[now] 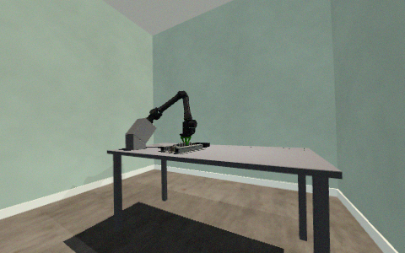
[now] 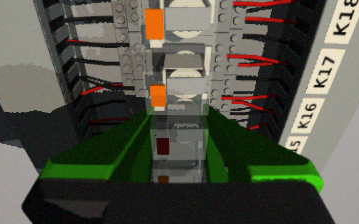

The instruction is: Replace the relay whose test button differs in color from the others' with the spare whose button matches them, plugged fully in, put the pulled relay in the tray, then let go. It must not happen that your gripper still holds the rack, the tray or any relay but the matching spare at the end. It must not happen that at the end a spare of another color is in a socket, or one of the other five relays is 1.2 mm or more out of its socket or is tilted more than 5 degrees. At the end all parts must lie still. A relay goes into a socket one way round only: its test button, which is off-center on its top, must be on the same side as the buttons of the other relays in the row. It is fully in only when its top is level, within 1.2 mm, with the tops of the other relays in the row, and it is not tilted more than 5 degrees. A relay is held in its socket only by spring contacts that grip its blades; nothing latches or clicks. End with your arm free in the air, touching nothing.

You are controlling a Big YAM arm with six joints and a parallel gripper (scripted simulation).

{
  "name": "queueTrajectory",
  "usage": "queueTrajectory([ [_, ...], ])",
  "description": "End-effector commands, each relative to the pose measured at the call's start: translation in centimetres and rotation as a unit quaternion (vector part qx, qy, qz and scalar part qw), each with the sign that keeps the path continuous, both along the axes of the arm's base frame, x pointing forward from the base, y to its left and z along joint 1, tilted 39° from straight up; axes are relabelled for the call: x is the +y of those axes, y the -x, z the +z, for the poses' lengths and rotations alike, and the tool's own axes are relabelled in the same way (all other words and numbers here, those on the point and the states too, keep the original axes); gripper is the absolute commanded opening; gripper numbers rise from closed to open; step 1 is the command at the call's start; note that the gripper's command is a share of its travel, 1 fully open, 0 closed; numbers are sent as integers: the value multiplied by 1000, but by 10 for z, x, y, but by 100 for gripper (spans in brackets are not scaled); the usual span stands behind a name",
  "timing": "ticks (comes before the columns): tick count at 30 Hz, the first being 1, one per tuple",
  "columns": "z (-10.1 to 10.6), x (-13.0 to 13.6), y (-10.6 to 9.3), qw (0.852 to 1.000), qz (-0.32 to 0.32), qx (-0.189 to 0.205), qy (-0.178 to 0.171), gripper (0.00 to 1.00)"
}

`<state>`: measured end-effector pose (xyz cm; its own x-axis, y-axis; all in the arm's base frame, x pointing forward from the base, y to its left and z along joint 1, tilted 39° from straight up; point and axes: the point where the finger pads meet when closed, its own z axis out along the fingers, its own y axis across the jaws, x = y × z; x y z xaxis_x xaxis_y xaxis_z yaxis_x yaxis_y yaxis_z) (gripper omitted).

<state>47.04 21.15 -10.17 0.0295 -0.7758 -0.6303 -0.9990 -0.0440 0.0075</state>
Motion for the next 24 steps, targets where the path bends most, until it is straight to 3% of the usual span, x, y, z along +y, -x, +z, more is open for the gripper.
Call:
queueTrajectory([
  [1, 7, -1, -14, 1000, -8, -16, -3, 0],
  [24, 17, -10, -17, 1000, -10, -19, -3, 0],
])
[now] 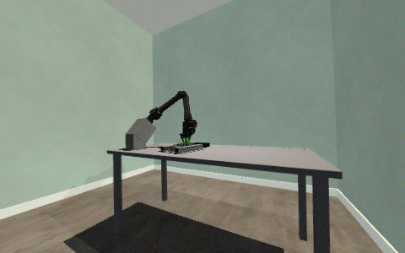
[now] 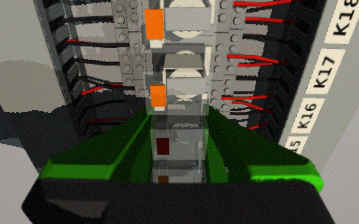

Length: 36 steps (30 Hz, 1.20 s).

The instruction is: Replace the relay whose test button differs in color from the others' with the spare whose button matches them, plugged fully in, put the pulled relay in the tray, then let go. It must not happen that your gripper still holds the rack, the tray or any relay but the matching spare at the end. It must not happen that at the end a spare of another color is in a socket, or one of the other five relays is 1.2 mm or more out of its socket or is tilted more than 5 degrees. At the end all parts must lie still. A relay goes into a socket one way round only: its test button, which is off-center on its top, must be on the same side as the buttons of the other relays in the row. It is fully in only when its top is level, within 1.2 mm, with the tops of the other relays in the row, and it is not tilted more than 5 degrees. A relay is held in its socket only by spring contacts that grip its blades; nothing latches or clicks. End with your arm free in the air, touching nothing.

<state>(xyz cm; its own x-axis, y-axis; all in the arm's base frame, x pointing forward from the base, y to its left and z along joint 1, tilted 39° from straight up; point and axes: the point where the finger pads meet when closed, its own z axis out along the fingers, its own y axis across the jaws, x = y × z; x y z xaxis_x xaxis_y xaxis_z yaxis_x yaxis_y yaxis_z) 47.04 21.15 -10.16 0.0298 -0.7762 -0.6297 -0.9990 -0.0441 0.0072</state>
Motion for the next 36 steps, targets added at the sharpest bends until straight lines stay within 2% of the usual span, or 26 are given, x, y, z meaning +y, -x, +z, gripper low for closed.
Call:
queueTrajectory([
  [1, 17, -11, -17, 1000, -10, -19, -3, 0],
  [36, 30, -25, -10, 1000, -10, -13, -4, 0],
])
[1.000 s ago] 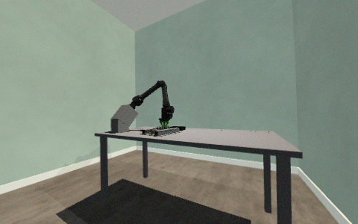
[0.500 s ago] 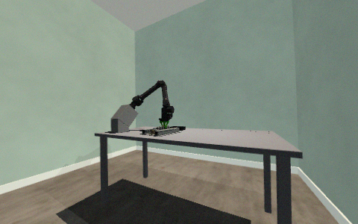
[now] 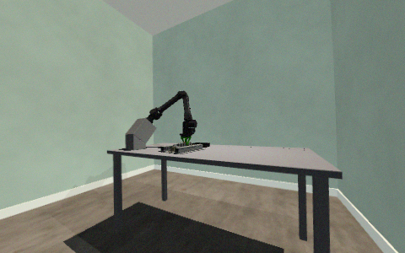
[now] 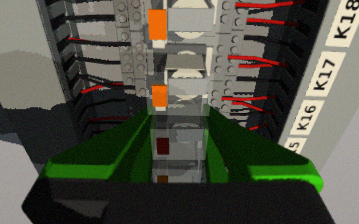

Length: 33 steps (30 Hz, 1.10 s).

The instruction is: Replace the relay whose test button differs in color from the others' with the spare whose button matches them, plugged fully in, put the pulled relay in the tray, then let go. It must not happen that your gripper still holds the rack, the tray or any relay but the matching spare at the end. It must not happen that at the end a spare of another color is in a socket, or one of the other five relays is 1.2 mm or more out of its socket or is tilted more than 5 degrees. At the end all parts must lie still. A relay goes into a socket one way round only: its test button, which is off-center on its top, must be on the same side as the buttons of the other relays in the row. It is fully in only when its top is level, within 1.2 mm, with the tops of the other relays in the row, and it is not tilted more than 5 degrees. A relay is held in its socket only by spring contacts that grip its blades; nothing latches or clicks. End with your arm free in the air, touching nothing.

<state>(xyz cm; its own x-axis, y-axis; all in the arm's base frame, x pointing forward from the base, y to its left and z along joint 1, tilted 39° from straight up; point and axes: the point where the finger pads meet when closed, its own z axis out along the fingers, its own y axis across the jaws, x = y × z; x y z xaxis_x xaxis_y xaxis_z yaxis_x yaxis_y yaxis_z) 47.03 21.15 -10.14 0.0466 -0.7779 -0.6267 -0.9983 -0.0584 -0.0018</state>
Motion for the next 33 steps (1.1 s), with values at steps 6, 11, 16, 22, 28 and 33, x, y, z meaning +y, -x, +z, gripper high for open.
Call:
queueTrajectory([
  [6, 32, -27, -10, 1000, -17, -8, -6, 0],
  [11, 34, -28, -10, 1000, -17, -8, -6, 0],
  [16, 36, -29, -14, 1000, -17, -12, -6, 0],
  [22, 33, -29, -18, 1000, -17, -11, -6, 0],
  [28, 30, -29, -19, 1000, -18, -8, -5, 0],
  [33, 34, -29, -20, 1000, -18, -12, -6, 0],
])
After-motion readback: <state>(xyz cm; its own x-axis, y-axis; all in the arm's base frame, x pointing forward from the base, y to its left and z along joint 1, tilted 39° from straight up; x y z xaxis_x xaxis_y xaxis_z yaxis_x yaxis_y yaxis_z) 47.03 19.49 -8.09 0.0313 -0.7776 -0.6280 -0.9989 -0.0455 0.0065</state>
